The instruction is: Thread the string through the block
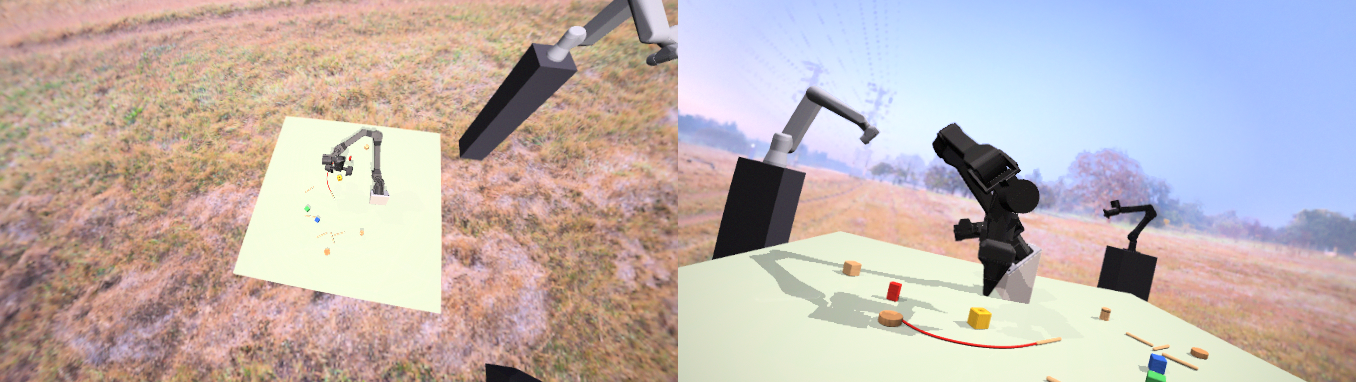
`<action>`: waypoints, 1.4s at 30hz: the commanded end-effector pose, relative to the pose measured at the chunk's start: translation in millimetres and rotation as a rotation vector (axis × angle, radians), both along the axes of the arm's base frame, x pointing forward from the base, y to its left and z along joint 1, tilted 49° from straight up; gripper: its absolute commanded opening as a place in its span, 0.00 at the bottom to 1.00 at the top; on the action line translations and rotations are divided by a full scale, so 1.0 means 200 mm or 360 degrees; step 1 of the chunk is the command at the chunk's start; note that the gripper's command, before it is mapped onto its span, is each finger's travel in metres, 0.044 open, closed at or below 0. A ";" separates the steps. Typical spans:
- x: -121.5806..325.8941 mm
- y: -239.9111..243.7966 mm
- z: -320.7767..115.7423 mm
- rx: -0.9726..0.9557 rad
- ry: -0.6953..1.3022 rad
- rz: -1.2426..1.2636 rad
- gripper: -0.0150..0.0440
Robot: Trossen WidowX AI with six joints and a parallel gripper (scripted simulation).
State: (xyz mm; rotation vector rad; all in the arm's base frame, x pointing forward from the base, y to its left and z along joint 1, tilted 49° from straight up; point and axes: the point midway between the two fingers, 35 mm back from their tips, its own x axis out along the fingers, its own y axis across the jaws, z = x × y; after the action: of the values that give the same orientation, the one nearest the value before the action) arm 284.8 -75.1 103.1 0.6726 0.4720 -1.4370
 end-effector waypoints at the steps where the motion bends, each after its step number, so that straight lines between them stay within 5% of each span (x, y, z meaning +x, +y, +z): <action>1: 0.00 0.02 0.01 0.0115 -0.0965 -0.0869 1.00; 6: -0.01 0.02 0.01 0.0143 -0.1190 -0.1071 1.00; 27: -0.01 0.02 0.01 0.0143 -0.1190 -0.1071 1.00; 34: -0.01 0.02 0.01 0.0143 -0.1190 -0.1071 0.69; 42: -0.01 0.02 0.01 0.0143 -0.1190 -0.1071 0.67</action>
State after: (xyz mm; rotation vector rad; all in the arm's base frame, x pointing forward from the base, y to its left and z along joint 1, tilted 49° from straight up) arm 283.7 -70.6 105.0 1.4543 -0.3091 -1.6375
